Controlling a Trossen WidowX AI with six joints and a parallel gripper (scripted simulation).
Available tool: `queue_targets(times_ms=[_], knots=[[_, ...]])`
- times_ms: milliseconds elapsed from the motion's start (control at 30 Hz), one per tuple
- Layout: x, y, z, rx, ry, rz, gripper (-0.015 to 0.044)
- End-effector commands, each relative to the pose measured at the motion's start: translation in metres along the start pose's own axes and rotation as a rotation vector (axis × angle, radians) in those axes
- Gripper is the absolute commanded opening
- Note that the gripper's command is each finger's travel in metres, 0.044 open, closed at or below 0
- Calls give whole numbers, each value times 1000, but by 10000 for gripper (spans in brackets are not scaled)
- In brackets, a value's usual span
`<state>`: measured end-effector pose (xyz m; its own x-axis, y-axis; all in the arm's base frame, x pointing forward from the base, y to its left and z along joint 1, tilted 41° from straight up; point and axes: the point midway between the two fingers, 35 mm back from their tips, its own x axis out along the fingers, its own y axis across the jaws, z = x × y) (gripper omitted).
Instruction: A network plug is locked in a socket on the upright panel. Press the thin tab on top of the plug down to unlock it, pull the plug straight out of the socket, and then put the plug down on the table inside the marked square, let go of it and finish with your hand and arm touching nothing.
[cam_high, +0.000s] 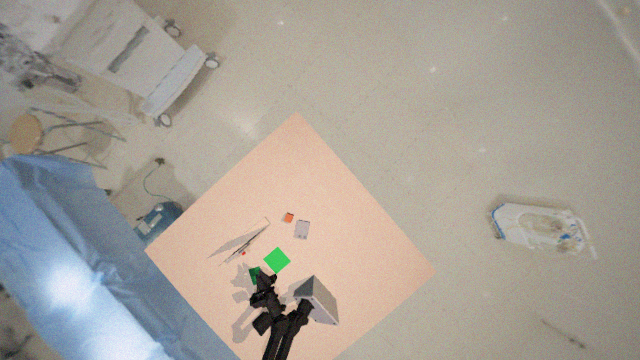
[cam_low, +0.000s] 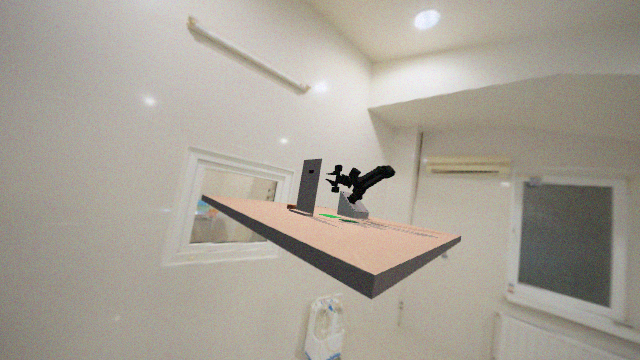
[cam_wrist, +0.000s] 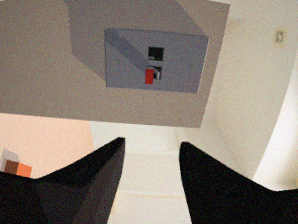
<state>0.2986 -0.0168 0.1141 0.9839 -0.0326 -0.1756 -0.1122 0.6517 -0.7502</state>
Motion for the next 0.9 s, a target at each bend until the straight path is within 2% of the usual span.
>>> queue_targets(times_ms=[0, 500, 867], knots=[[9, -1, 2, -7, 2, 2, 156], [52, 1, 13, -6, 0, 0, 156], [65, 0, 17, -6, -1, -1, 156]])
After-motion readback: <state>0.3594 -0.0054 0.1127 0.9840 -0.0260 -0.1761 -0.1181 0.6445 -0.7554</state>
